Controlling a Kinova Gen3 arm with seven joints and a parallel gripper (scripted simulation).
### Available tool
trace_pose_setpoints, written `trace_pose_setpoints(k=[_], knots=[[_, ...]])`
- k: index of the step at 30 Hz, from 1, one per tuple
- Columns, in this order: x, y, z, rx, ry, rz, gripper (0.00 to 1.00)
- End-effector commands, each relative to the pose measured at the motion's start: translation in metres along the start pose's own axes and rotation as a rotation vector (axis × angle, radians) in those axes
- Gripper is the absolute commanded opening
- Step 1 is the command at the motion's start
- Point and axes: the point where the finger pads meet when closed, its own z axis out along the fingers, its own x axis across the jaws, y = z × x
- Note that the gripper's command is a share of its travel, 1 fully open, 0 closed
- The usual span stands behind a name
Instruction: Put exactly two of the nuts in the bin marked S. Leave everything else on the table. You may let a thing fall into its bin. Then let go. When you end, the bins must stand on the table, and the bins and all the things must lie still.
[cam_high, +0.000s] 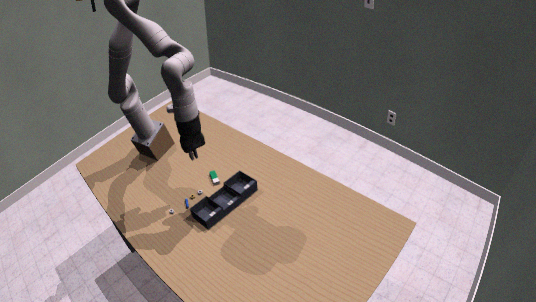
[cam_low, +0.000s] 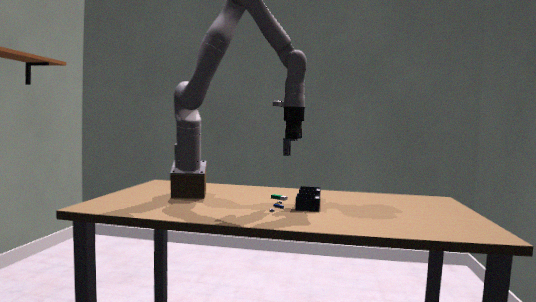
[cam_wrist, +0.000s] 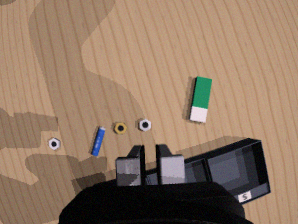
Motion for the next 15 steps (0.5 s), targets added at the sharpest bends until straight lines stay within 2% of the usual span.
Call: trace_pose_setpoints(k=[1,12,14,15], knots=[[-0.012,0.014,0.021,0.012,-0.021,0.118,0.31],[-0.031,0.076,0.086,0.006,-0.024,0.668,0.31],[-0.031,0.076,0.086,0.006,-0.024,0.668,0.31],[-0.033,0.082,0.092,0.005,-0.024,0.718,0.31]])
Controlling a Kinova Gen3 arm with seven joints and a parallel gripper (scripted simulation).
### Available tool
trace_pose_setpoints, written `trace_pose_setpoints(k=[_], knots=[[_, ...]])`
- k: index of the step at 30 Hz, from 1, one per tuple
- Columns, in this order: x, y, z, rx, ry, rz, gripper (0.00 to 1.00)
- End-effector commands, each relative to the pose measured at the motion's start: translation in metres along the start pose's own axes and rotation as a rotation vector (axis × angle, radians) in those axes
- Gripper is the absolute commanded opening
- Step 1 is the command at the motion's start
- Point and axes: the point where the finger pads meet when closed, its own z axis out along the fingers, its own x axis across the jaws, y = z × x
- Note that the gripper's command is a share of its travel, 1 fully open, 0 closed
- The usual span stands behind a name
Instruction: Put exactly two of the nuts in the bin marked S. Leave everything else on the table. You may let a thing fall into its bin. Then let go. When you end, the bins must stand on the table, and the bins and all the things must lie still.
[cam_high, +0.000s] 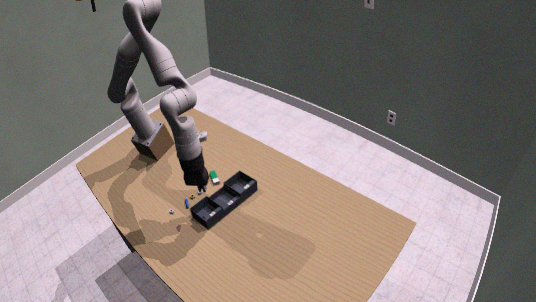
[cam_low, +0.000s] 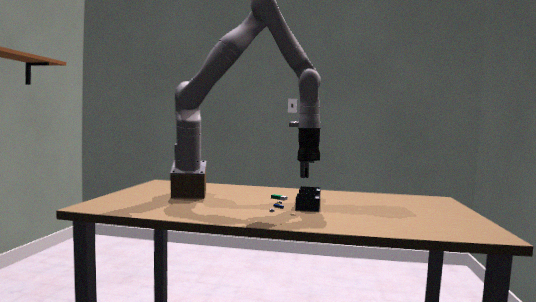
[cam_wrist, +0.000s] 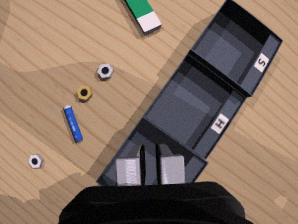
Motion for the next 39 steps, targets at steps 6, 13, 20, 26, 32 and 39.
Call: trace_pose_setpoints(k=[6,13,20,26,32,39], knots=[[0.0006,0.0243,0.0328,0.001,-0.028,0.349,0.31],[0.0006,0.0243,0.0328,-0.004,-0.028,0.699,0.31],[0.0005,0.0243,0.0329,-0.007,-0.028,0.949,0.31],[0.0005,0.0242,0.0329,-0.012,-0.027,1.249,0.31],[0.0005,0.0242,0.0329,-0.016,-0.026,1.499,0.31],[0.0005,0.0242,0.0329,-0.02,-0.025,1.799,0.31]])
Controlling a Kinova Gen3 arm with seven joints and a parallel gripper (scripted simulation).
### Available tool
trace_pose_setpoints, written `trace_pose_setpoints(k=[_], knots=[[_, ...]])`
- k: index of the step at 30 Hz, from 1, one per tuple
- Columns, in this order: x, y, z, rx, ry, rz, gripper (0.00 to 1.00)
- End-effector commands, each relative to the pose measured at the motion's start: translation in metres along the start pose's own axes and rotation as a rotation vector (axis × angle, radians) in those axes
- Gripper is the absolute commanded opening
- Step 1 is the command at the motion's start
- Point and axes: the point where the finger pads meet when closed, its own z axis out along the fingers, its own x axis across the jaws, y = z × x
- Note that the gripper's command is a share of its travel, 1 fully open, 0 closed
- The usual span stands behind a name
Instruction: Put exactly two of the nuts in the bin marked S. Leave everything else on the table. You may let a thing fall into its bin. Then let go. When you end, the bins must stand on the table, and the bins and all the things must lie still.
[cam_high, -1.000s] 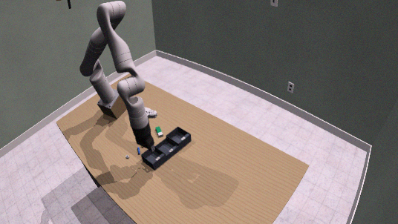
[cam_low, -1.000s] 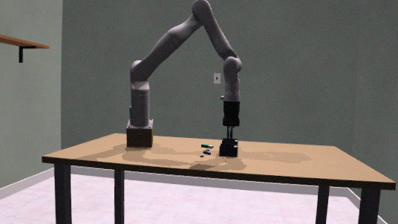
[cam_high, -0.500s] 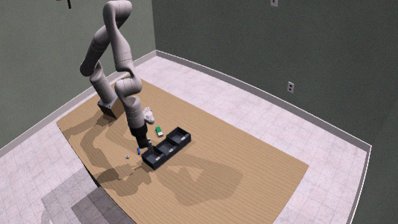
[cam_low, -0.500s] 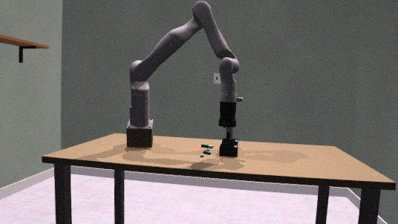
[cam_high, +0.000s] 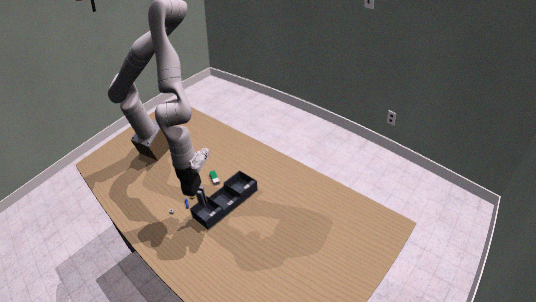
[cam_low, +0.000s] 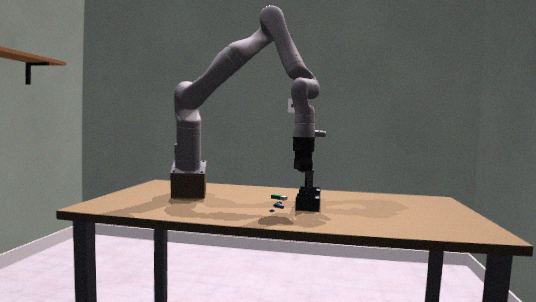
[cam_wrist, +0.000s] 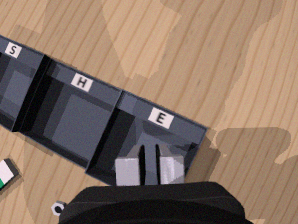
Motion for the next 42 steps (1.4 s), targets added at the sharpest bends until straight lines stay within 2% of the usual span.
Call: trace_pose_setpoints(k=[1,8,15,39,42], knots=[[-0.005,0.0,0.001,-0.012,0.007,0.09,0.31],[-0.005,0.0,0.001,-0.01,0.009,0.43,0.31],[-0.005,0.0,0.001,-0.01,0.009,0.43,0.31],[-0.005,0.0,0.06,-0.01,0.009,0.43,0.31],[-0.005,0.0,0.06,-0.01,0.009,0.43,0.31]])
